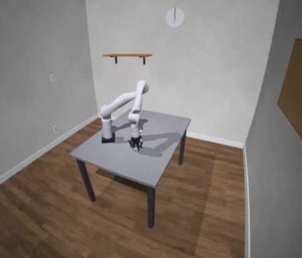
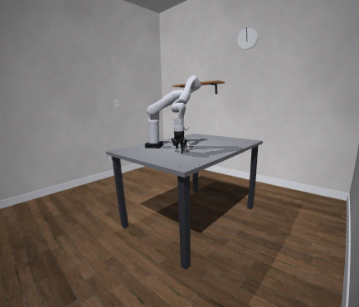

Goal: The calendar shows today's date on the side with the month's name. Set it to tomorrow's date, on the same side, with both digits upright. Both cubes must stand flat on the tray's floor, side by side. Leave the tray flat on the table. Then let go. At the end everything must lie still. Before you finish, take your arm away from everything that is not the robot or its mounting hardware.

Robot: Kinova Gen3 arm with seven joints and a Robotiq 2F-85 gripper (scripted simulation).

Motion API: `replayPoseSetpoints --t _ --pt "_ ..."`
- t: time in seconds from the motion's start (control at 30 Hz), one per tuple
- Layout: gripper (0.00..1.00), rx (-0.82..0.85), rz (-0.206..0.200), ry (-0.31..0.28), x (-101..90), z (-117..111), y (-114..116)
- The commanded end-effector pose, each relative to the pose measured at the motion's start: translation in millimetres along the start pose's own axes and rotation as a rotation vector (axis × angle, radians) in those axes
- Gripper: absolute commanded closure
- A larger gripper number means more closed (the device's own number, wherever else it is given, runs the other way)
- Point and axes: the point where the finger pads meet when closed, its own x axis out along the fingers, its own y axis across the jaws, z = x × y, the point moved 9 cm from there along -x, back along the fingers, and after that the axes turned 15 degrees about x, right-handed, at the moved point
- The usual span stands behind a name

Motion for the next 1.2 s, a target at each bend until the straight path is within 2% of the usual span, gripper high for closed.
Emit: replayPoseSetpoints --t 0.0,0.07,0.1,0.17,0.2,0.33,0.37,0.53,0.57,1.0,1.17 --pt "0.72 0.000 0.001 0.000 -0.4 0.0 0.3" --pt "0.72 0.000 0.001 0.000 -0.4 0.0 0.3" --pt "0.68 0.000 0.001 0.000 -0.4 0.0 0.3" --pt "0.68 0.000 0.001 0.000 -0.4 0.0 0.3" --pt "0.64 0.000 0.001 0.000 -0.4 0.0 0.3" --pt "0.64 0.000 0.001 0.000 -0.4 0.0 0.3" --pt "0.60 0.000 0.001 0.000 -0.4 0.0 0.3" --pt "0.56 0.000 0.001 0.000 -0.4 0.0 0.3" --pt "0.52 0.000 0.001 0.000 -0.4 0.0 0.3" --pt "0.52 0.000 0.001 0.000 -1.1 0.0 0.3" --pt "0.52 0.000 0.001 0.000 -10.1 0.0 0.3"
